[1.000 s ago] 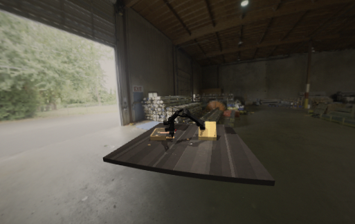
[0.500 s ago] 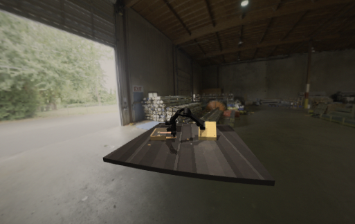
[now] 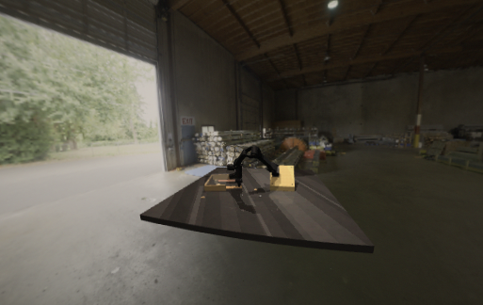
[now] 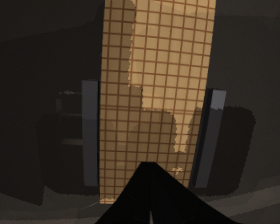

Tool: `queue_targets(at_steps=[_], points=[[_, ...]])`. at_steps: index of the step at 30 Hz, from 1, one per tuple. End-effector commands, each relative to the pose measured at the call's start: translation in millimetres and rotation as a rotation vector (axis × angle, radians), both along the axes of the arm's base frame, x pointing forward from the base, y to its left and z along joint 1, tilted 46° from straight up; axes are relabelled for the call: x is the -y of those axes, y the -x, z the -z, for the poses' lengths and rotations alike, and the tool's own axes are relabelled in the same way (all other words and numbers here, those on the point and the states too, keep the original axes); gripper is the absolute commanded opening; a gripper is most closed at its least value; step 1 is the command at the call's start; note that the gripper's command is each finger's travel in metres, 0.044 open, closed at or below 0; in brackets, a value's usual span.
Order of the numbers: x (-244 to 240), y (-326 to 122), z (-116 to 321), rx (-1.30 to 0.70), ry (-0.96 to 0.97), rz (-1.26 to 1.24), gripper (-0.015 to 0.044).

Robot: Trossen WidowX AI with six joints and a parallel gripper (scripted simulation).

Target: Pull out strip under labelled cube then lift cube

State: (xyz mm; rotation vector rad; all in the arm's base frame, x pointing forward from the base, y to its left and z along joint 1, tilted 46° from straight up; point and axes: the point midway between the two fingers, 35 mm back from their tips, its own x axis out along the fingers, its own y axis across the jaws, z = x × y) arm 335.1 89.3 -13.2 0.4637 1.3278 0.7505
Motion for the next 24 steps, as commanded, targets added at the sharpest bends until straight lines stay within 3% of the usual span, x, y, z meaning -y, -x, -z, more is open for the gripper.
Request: queue_targets(at_steps=[1,24], points=[[-1.2,12.0,5.1,-0.018,-0.002,-0.009,0.0000],[2.4,45.6,12.2,-0.020,-0.002,-0.009,0.0000]])
